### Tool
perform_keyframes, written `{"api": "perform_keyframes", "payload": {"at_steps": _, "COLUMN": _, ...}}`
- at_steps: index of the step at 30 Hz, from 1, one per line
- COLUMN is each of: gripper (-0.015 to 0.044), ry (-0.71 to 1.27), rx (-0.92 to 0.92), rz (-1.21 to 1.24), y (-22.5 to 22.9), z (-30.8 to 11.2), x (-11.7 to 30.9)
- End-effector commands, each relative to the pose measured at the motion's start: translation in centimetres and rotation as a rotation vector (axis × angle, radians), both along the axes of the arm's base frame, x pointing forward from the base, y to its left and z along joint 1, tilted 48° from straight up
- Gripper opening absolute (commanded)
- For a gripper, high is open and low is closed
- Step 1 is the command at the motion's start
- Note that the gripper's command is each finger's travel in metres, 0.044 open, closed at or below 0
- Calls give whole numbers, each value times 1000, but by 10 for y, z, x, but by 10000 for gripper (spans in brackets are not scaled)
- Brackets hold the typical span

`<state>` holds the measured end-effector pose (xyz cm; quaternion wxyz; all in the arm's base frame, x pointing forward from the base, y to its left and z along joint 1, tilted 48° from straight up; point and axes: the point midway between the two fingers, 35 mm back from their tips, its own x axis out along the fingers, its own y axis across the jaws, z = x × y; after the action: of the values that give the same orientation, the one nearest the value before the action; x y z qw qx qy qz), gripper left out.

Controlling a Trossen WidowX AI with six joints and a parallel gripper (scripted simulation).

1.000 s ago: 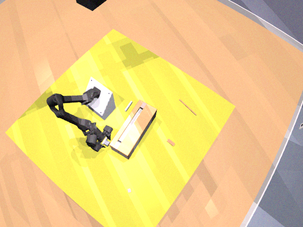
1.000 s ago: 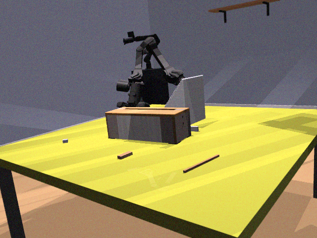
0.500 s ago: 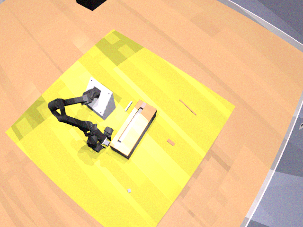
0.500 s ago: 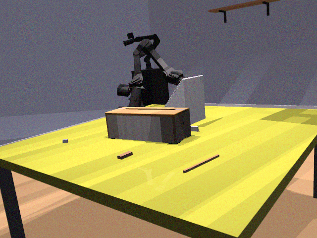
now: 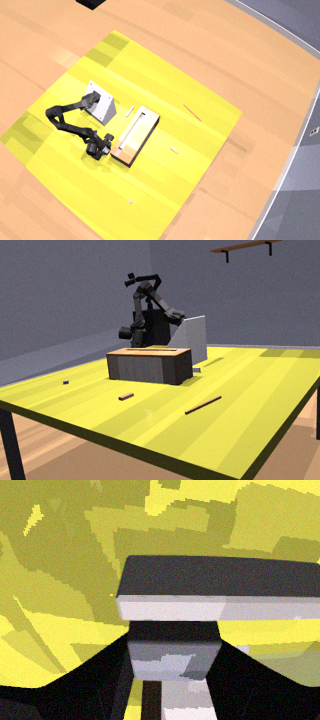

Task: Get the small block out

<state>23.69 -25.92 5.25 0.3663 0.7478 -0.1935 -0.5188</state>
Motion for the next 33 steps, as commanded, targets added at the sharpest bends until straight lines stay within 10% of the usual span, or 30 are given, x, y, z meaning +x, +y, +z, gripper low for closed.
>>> {"api": "perform_keyframes", "payload": {"at_steps": 1, "gripper": 94, "ry": 4, "rx": 4, "rz": 4, "y": 1, "z": -2, "x": -1}}
{"api": "perform_keyframes", "payload": {"at_steps": 5, "gripper": 0, "ry": 4, "rx": 4, "rz": 3, "y": 8, "z": 5, "x": 1}}
{"api": "perform_keyframes", "payload": {"at_steps": 33, "gripper": 0, "ry": 314, "rx": -172, "rz": 276, "y": 59, "z": 38, "x": 3}}
